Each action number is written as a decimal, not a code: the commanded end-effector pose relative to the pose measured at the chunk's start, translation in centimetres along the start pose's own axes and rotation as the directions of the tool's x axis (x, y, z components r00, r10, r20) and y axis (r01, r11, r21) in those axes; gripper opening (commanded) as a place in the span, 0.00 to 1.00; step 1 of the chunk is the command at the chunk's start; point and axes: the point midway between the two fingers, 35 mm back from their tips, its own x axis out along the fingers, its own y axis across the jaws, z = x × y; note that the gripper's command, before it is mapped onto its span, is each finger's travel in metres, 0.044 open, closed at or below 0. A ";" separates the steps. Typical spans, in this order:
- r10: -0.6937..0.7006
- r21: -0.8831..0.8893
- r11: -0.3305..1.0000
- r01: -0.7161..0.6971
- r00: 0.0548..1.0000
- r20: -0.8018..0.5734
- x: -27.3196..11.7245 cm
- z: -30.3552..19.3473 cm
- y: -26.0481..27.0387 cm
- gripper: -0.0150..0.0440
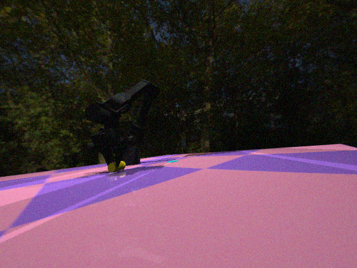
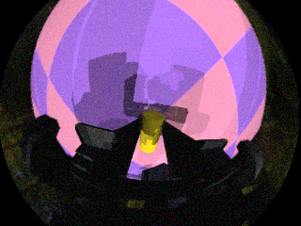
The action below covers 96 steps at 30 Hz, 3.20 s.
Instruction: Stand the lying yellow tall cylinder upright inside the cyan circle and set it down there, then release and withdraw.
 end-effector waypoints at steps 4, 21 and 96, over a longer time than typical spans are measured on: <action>0.002 0.005 1.000 -0.002 1.000 -0.001 -0.3 0.0 0.0 0.43; -0.002 0.006 1.000 0.002 1.000 0.003 -5.4 0.6 0.1 0.43; -0.013 -0.315 0.949 0.021 1.000 0.026 -13.0 -9.5 14.0 0.43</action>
